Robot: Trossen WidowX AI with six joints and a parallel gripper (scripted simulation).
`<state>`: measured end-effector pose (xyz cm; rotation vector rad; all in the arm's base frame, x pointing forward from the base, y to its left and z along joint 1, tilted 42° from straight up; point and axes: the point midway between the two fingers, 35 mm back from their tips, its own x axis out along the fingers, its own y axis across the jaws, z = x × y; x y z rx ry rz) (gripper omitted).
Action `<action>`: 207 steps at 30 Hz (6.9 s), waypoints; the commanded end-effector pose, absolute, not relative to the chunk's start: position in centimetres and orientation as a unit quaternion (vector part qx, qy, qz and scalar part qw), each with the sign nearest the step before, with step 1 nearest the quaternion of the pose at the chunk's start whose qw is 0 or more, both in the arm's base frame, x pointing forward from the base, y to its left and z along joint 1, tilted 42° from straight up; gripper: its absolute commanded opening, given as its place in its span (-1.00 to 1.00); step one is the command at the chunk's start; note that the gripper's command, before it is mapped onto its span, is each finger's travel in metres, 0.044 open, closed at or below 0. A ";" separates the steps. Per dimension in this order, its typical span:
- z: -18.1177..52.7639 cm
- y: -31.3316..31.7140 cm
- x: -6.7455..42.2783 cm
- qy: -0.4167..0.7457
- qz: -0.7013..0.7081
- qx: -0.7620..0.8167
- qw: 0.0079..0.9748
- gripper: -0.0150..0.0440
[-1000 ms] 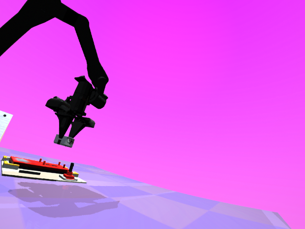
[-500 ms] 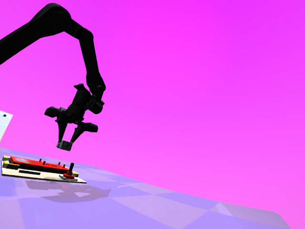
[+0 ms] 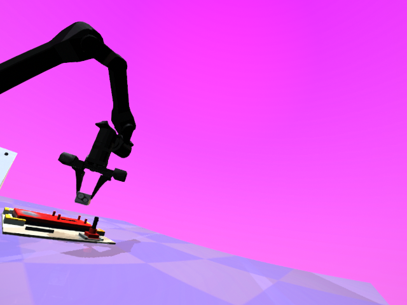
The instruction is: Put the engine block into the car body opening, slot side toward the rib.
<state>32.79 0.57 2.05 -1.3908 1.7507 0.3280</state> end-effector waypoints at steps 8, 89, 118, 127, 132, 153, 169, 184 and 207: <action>-1.0 2.4 33.5 0.711 0.007 -0.471 0.522 -0.49; -7.3 5.1 33.6 0.668 -0.241 -0.263 0.653 0.05; -7.3 5.1 33.7 0.656 -0.271 -0.233 0.664 0.05; -7.3 5.1 33.6 0.686 -0.182 -0.319 0.628 0.05; -7.3 5.1 33.6 0.683 -0.195 -0.307 0.634 0.05; -7.3 5.1 33.7 0.672 -0.230 -0.274 0.649 0.05; -7.3 5.1 33.7 0.665 -0.248 -0.256 0.656 0.05; -7.5 4.9 33.7 0.665 -0.248 -0.256 0.656 0.05; -7.8 4.6 33.7 0.661 -0.259 -0.245 0.660 0.05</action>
